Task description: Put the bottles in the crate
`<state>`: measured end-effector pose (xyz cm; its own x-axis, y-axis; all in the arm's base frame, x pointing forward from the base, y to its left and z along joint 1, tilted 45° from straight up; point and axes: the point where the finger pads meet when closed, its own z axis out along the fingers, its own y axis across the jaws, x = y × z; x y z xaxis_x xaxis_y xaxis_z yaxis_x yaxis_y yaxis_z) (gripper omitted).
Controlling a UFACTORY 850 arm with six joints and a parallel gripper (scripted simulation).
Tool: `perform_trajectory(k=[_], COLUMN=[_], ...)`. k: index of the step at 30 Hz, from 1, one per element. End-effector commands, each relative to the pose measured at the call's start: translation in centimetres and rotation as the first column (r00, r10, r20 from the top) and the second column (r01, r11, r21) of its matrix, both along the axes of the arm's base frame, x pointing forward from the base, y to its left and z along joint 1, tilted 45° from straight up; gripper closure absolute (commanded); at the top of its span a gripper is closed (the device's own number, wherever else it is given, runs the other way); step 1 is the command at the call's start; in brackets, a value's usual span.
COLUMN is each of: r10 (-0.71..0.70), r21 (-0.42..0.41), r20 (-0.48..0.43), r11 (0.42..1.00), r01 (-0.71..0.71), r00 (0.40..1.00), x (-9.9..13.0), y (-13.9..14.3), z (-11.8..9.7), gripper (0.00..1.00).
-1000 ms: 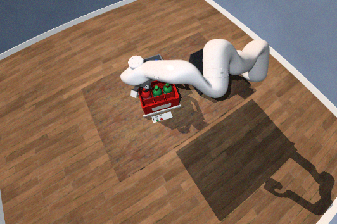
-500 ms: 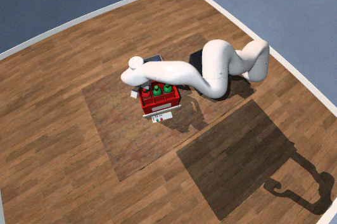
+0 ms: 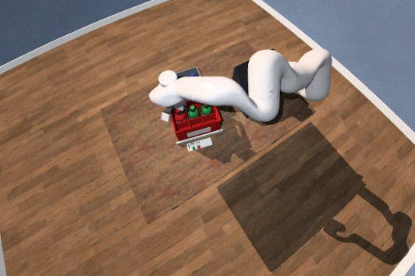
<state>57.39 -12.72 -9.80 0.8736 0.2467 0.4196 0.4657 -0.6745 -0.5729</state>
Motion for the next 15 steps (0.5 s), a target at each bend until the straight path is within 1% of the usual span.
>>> perform_trajectory(k=[1,15], r10=[-0.001,-0.001], r21=[-0.001,-0.001], r20=[0.002,0.002], r11=[1.000,1.000], r01=[0.001,0.001], r00=[1.000,1.000], x=[0.11,0.19], y=[0.07,0.45], z=[-0.10,-0.49], gripper=[1.00,1.00])
